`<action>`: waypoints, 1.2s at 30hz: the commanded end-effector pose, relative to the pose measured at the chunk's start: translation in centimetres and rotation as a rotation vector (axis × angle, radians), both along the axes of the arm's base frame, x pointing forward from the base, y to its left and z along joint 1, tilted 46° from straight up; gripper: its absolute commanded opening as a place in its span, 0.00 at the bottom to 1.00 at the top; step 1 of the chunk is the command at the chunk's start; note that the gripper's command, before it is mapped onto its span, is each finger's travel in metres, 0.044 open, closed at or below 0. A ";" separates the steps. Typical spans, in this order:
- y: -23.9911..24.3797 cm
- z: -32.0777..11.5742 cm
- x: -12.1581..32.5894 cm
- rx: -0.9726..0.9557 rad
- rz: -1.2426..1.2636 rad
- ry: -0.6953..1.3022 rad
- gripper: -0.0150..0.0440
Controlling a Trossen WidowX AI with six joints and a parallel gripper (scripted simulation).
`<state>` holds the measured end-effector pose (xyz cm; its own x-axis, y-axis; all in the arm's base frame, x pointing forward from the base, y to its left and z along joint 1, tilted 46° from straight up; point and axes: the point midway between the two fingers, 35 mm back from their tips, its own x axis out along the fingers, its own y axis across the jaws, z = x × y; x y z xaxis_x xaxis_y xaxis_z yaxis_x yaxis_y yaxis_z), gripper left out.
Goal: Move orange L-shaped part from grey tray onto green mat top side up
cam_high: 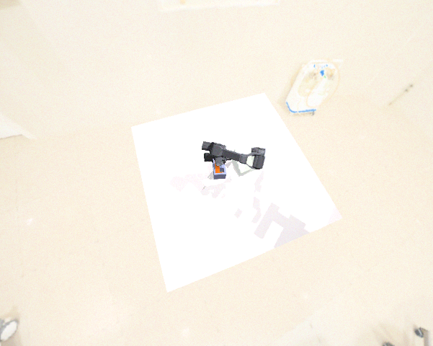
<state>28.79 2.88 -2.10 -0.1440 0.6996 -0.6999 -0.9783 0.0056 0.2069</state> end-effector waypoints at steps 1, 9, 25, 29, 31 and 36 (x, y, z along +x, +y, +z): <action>0.5 -0.7 -0.3 0.005 -0.004 0.009 0.73; 1.2 -1.4 -0.4 0.004 -0.004 0.008 0.73; 3.1 -3.2 -0.8 0.005 -0.004 0.008 0.73; 3.6 -3.6 -0.9 0.006 -0.004 0.009 0.73; 3.8 -3.8 -1.0 0.006 -0.004 0.009 0.73; 3.9 -4.0 -1.0 0.007 -0.004 0.009 0.73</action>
<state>28.02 6.62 -5.80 -0.1430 0.7018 -0.6979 -0.9789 0.0038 0.2044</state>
